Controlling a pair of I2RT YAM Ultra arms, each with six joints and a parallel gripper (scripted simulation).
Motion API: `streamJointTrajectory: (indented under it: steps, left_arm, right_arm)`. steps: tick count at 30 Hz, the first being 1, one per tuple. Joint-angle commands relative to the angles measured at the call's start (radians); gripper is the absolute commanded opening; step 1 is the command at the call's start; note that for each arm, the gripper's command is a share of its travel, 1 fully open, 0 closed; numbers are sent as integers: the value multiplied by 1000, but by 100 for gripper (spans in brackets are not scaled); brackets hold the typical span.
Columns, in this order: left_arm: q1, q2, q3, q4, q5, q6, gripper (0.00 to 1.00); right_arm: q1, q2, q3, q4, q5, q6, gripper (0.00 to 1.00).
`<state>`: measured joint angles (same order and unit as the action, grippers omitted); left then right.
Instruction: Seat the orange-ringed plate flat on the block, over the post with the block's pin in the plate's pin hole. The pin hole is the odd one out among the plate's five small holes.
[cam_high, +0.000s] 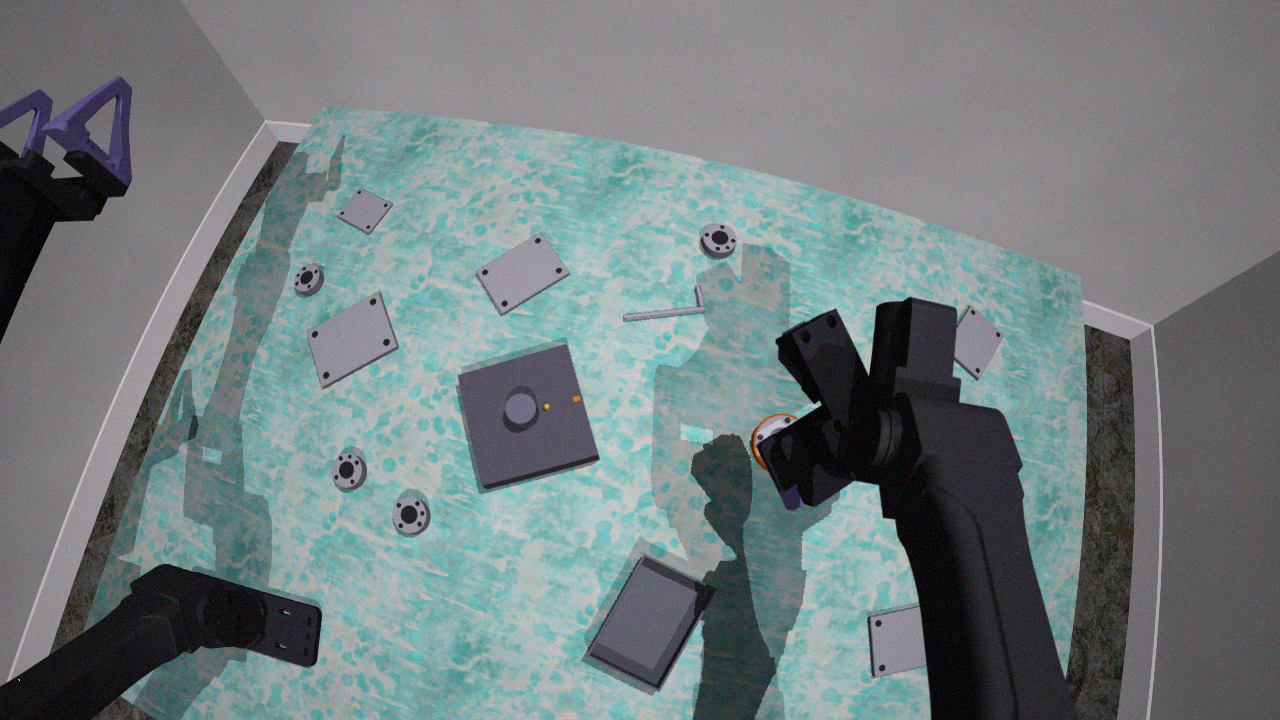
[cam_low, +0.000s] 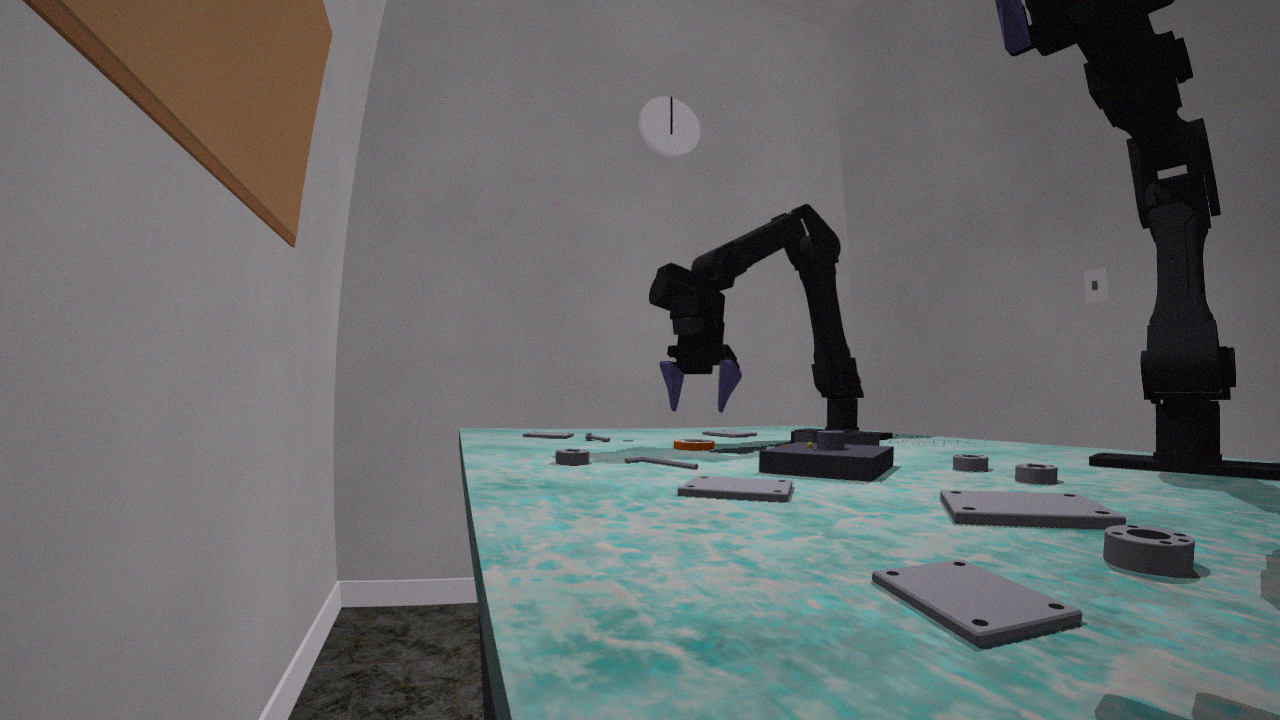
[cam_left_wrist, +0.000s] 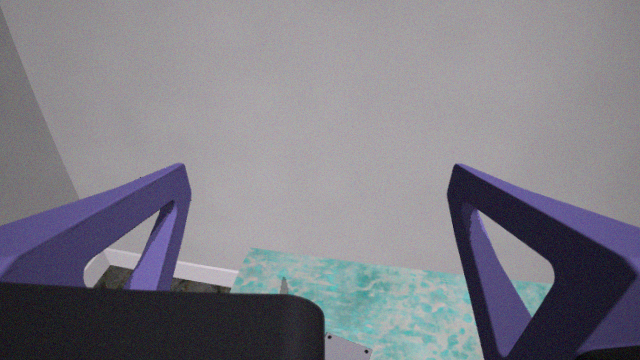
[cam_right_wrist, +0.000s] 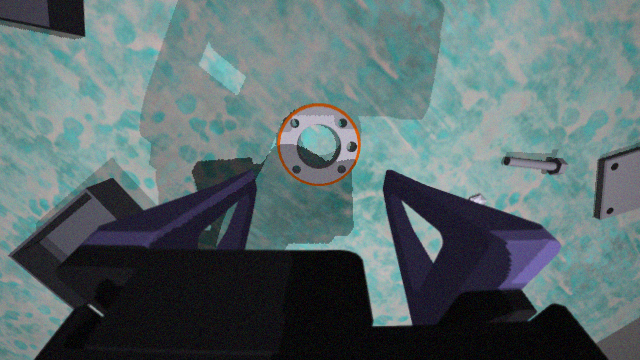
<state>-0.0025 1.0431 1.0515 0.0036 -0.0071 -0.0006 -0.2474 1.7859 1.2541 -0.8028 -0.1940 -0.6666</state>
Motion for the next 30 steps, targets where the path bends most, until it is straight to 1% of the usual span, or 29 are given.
streamJointTrajectory:
  steps: [1, 2, 3, 5, 6, 8, 9, 11, 12, 13, 16, 17, 19, 27, 28, 29, 30]
  left_arm:
    - [-6, -32, 25, 6, 7, -6, 100]
    - [-7, -26, 25, 7, 7, -6, 100]
    - [2, -24, 5, -5, 8, -3, 100]
    - [2, -20, 5, -5, 8, -3, 100]
    - [11, 8, -17, -8, 9, -2, 100]
    - [4, 7, 15, 0, 9, -1, 100]
    - [11, 1, 4, -4, 10, 1, 100]
    - [5, -8, 5, 5, 10, 1, 100]
    - [11, 11, -8, 1, 11, 3, 100]
    - [11, 11, -8, 1, 11, 3, 100]
    - [5, 2, 0, 2, 10, 2, 100]
    - [13, 21, -20, -4, 11, 4, 100]
    - [4, 0, 7, -2, 8, 4, 100]
    - [4, -14, 7, -3, 8, 4, 100]
    - [4, -14, 7, -3, 8, 4, 100]
    - [4, -14, 7, -3, 8, 4, 100]
    - [4, -14, 7, -3, 8, 4, 100]
  right_arm:
    - [5, -26, 5, -5, 0, -2, 80]
    - [5, -27, 15, 2, -3, -2, 80]
    - [5, -31, -28, 24, 2, -7, 80]
    - [6, -15, 11, 10, -1, -7, 80]
    - [6, -15, -27, 27, 2, -8, 80]
    - [6, -16, 17, 16, 0, -8, 80]
    - [6, -16, -6, 29, 1, -9, 80]
    - [6, -16, -6, 21, 0, -9, 80]
    - [6, -14, -32, 30, 2, -10, 80]
    - [6, -14, 1, 12, 1, -10, 80]
    - [2, -9, 3, 13, -1, -9, 80]
    - [6, -11, 15, 24, -1, -10, 80]
    - [6, -11, 16, 24, -1, -9, 80]
    - [6, -11, 16, 24, -1, -9, 80]
    - [8, 7, -30, 39, 7, -13, 80]
    - [7, -47, 12, 39, -3, -12, 80]
    - [7, 6, 19, 25, -3, -9, 80]
